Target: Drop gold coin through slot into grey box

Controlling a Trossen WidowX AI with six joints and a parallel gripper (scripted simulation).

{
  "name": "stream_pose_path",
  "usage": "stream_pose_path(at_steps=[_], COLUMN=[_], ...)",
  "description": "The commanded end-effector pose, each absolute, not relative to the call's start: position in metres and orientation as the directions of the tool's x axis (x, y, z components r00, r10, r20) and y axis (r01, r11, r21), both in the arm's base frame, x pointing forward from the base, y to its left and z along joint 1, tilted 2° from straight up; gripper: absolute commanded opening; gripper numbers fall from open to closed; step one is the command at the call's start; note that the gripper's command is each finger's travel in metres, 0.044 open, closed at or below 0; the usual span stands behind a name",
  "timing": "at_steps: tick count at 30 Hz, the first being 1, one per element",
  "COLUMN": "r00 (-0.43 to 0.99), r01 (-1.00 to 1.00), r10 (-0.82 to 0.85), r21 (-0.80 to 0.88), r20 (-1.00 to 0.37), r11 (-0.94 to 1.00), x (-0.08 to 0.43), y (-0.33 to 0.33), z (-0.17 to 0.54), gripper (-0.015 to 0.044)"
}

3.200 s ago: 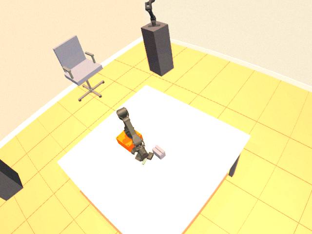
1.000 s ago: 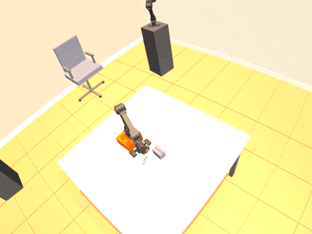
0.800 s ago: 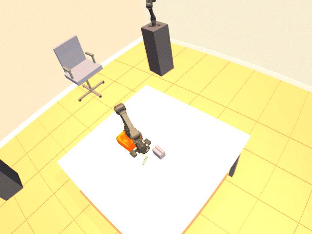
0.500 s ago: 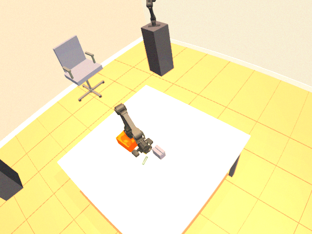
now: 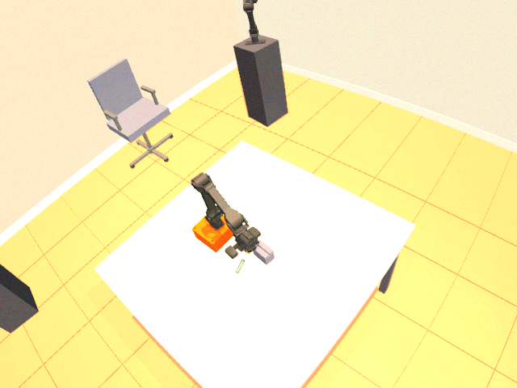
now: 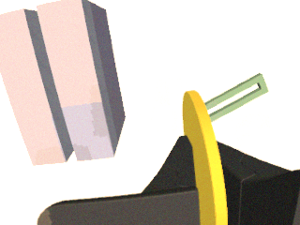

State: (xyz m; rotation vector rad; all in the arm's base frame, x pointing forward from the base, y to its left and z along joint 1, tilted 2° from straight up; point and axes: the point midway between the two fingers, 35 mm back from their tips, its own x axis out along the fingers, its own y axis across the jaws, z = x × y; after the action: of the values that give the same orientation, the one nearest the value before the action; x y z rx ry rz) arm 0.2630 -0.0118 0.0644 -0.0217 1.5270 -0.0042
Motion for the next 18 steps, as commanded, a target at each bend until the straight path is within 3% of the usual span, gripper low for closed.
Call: stream_pose_path(at_steps=[1, 18], r00=[0.049, 0.047], r01=[-0.006, -0.008], r10=[-0.016, -0.015], r21=[-0.016, -0.015], r20=[-0.999, -0.999], r11=[1.0, 1.0], x=[0.271, 0.286], y=[-0.002, 0.037], z=[0.066, 0.066], gripper=[0.0, 0.0])
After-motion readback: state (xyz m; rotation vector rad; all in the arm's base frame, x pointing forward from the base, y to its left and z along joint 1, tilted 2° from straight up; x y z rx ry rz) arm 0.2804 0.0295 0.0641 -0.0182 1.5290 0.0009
